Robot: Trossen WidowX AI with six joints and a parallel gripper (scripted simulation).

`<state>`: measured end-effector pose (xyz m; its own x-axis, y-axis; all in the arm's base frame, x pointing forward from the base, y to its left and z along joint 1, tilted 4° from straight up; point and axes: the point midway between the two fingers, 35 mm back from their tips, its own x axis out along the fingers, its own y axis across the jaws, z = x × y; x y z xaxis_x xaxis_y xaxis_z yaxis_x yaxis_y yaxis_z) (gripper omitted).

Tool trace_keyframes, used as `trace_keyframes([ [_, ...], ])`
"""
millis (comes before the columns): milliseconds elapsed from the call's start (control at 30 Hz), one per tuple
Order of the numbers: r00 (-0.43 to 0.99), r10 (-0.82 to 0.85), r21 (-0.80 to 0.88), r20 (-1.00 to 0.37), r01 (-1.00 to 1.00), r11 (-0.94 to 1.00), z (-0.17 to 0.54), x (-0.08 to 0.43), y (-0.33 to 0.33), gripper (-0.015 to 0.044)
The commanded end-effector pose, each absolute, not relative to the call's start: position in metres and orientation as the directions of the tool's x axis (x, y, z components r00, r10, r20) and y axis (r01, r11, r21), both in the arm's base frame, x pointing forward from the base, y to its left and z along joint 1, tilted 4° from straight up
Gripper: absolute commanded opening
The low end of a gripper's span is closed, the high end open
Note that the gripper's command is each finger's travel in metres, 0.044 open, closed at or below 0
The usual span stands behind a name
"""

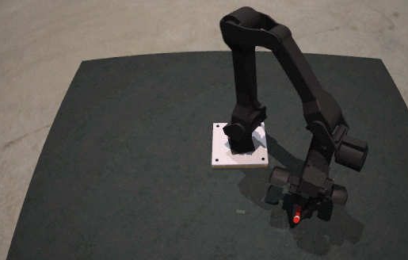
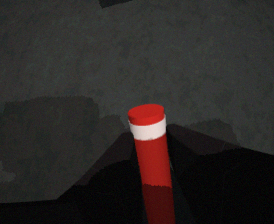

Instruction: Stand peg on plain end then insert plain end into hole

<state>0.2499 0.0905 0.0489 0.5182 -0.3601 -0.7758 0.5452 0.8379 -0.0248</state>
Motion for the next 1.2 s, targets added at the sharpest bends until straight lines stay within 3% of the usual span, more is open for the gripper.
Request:
trace_keyframes([
  [0, 0.542, -0.375, -0.021, -0.752, 0.549, 0.835, 0.05, 0.248, 0.091, 0.005],
  [1167, 0.706, -0.478, -0.022, -0.523, 0.549, 0.836, 0.054, 0.229, 0.104, 0.005],
])
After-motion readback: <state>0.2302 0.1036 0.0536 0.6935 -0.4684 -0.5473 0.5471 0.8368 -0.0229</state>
